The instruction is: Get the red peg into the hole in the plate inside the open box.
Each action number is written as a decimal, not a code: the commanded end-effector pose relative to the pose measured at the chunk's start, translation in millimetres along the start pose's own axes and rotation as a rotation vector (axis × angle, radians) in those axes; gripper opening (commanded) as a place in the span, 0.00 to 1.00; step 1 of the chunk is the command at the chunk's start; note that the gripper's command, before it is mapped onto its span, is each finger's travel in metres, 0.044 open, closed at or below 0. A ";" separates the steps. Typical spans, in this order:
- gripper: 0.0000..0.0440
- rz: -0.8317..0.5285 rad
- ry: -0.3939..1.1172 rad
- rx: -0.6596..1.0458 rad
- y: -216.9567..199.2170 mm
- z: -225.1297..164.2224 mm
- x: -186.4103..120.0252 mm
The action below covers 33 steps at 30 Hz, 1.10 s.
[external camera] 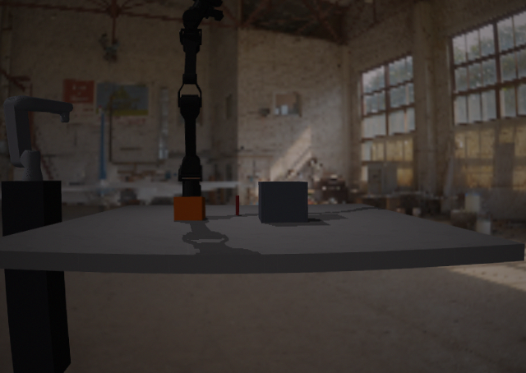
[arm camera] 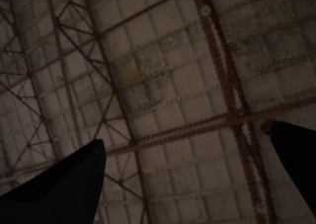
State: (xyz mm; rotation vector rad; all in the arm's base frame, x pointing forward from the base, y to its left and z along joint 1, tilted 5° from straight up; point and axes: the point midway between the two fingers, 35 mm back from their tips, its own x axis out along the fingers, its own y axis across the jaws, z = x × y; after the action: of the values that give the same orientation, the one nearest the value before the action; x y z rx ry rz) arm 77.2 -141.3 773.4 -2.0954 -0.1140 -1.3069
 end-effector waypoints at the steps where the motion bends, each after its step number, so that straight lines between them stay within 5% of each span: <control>1: 0.96 -0.020 -0.008 -0.027 -5.9 3.1 -1.3; 17: 1.00 -0.357 -0.057 -0.467 -106.3 69.3 -48.4; 33: 1.00 -0.693 -0.157 -0.896 -165.9 183.4 -117.0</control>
State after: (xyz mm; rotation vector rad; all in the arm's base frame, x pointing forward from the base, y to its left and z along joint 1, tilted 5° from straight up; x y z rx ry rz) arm 85.7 102.0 718.1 -3.0039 -0.3771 -1.7740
